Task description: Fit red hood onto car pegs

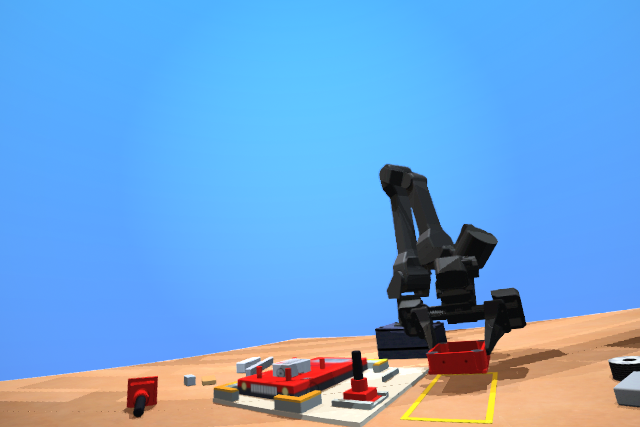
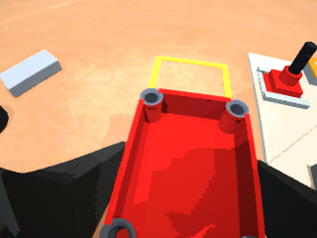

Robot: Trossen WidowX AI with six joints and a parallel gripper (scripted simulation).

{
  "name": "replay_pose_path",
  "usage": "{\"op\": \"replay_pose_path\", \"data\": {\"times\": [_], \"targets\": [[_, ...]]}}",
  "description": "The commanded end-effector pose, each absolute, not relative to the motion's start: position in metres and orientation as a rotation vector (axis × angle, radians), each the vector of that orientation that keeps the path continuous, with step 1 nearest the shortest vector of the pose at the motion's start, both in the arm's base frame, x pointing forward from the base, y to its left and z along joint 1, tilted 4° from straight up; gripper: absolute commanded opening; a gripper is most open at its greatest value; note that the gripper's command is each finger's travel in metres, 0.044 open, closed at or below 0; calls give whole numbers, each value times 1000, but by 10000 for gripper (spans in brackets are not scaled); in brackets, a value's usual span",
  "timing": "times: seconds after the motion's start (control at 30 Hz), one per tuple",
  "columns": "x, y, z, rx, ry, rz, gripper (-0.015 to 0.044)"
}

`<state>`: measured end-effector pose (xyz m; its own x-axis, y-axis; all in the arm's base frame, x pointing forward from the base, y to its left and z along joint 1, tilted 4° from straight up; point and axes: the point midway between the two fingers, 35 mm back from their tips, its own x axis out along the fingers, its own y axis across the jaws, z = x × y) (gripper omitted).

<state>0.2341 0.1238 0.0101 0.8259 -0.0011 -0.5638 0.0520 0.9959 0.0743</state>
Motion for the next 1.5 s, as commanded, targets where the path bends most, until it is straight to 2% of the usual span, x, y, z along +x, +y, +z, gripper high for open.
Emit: {"op": "replay_pose_path", "data": {"times": [0.0,0.97,1.47], "targets": [[236,126,19,92,593,-24,0],[231,117,64,82,592,-21,0],[230,117,61,-275,588,88,0]]}}
